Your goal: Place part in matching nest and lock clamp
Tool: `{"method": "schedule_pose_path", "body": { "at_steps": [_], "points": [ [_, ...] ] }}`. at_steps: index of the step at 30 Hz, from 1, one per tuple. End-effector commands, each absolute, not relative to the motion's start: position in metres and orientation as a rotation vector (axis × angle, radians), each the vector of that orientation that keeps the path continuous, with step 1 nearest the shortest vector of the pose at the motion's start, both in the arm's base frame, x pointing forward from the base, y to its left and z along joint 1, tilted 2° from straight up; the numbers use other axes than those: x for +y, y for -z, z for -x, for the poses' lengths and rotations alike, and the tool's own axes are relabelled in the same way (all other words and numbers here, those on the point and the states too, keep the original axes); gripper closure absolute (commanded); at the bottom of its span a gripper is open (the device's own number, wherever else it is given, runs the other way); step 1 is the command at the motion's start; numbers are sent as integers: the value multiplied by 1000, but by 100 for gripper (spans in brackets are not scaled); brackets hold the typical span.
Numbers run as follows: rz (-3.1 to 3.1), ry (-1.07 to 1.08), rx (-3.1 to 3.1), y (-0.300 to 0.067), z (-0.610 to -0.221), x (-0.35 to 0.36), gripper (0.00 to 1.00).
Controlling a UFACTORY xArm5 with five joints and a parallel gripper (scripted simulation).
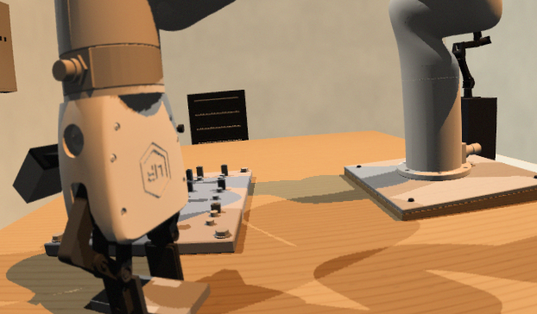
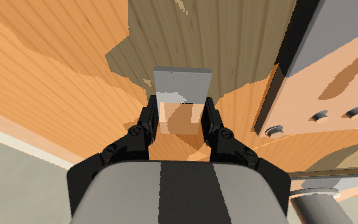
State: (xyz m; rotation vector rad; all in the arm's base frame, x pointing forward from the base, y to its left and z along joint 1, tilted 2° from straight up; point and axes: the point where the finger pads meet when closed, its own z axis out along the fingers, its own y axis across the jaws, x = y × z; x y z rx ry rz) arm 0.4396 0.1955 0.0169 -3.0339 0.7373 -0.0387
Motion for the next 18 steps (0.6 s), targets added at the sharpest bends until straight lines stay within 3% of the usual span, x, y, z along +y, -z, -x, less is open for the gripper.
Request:
{"method": "schedule_pose_path", "body": {
  "at_steps": [1,18],
  "points": [
    [3031,44,737,-20,-441,196,100],
    [3031,44,737,-59,-439,196,100]
  ]
}}
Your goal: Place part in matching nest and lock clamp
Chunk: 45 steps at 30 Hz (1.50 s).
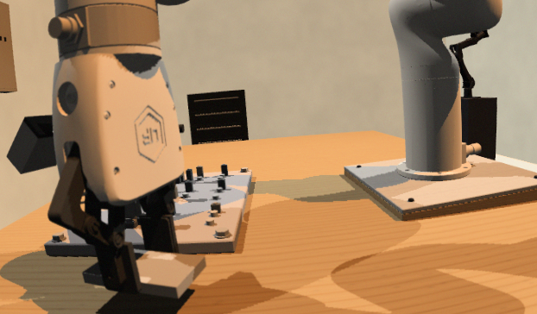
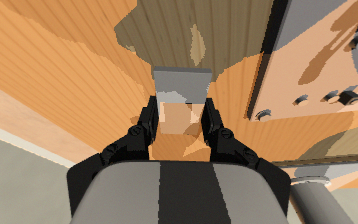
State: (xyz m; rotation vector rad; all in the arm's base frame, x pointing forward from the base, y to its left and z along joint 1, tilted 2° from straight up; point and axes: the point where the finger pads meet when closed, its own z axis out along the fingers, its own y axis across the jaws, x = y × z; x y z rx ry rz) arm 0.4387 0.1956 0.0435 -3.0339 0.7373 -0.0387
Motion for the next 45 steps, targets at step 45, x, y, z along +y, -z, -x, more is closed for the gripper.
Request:
{"method": "schedule_pose_path", "body": {
  "at_steps": [45],
  "points": [
    [3031,44,737,-138,-436,196,100]
  ]
}}
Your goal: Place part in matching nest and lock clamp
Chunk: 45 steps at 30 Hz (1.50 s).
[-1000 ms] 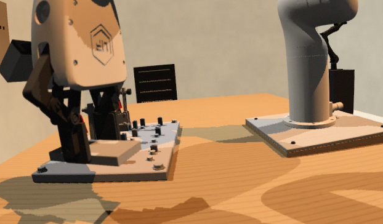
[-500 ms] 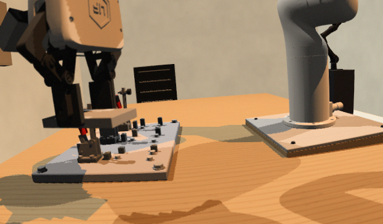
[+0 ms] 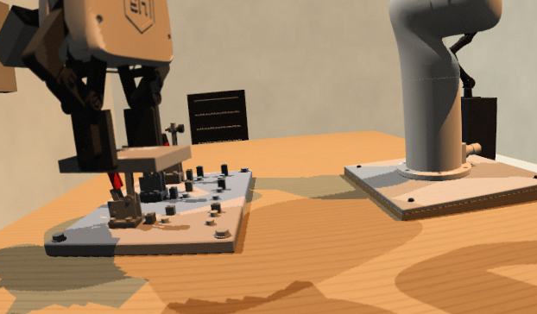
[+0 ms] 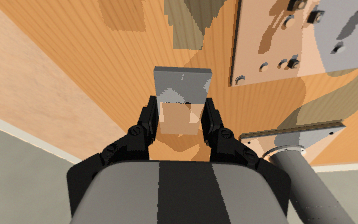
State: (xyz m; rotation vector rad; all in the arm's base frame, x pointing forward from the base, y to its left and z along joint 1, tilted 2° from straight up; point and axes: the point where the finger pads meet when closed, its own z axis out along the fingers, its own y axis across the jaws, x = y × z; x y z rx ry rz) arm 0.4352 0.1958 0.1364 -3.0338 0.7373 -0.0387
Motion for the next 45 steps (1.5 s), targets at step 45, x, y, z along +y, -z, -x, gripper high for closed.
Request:
{"method": "schedule_pose_path", "body": {
  "at_steps": [45],
  "points": [
    [3101,48,369,-133,-435,197,100]
  ]
}}
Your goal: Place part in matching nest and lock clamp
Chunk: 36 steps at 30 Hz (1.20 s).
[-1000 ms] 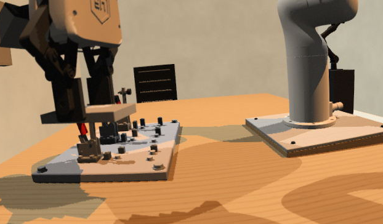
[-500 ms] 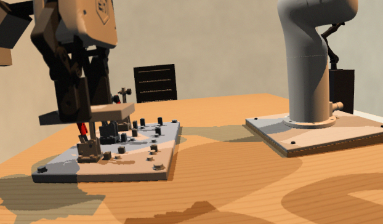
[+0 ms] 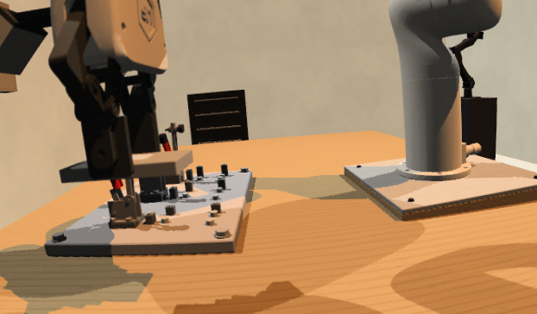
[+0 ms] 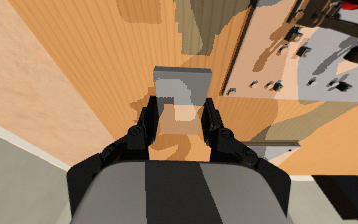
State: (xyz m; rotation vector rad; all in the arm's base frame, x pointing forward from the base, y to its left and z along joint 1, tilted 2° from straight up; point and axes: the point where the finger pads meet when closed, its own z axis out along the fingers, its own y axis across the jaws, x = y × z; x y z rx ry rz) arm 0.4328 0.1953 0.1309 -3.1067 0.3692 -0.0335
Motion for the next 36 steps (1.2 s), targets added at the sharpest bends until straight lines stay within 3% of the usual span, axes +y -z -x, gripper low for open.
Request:
{"method": "schedule_pose_path", "body": {
  "at_steps": [1,36],
  "points": [
    [3101,48,369,-132,-435,197,100],
    [3101,48,369,-110,-431,198,100]
  ]
}}
